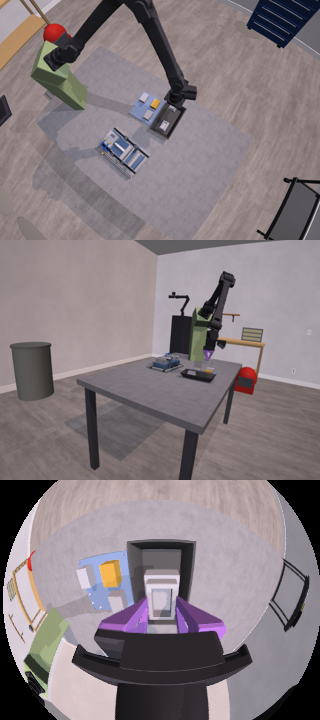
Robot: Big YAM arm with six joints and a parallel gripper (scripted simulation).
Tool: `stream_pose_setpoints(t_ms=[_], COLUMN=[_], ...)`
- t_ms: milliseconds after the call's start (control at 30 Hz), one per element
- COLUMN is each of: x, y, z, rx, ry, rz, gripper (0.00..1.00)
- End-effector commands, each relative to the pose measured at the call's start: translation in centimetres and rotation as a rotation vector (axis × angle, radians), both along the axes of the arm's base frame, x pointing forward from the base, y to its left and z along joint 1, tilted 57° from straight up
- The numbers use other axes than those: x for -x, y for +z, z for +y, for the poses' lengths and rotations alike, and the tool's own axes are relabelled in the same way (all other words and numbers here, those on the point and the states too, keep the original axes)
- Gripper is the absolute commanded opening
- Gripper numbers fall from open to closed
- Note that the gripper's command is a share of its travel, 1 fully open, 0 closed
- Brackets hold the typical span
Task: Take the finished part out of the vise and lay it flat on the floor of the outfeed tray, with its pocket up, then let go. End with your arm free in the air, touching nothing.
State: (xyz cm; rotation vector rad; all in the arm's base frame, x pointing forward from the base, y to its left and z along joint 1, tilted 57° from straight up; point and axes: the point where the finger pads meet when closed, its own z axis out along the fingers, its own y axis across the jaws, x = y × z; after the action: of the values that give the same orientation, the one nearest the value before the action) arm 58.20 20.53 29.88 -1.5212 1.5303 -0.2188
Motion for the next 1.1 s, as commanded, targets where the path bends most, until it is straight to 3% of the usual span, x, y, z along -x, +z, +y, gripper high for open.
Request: stream_pose_setpoints(t_ms=[0, 67, 167, 300, 500, 533, 567, 633, 767, 1067], x=[-0.7, -1.5, -1.4, -1.4, -2.0, -1.4, -1.6, -2.5, -2.8, -3.6], y=[3.8, 1.8, 1.0, 2.2, 0.9, 3.0, 3.3, 0.5, -0.6, 0.8], z=[-1.2, -0.9, -0.4, 0.6, 1.4, 0.7, 0.8, 1.7, 2.1, 2.7], rx=[-0.011, -0.006, -0.005, -0.016, -0.017, -0.025, -0.028, -0.017, -0.014, -0.024], ry=[-0.015, -0.017, -0.013, -0.003, 0.001, -0.007, -0.007, -0.001, 0.001, 0.001], rz=[-0.073, -0.046, -0.033, -0.054, -0.036, -0.071, -0.078, -0.036, -0.025, -0.059], gripper=[0.0, 0.0, 0.0, 0.0, 0.0, 0.0, 0.0, 0.0, 0.0, 0.0])
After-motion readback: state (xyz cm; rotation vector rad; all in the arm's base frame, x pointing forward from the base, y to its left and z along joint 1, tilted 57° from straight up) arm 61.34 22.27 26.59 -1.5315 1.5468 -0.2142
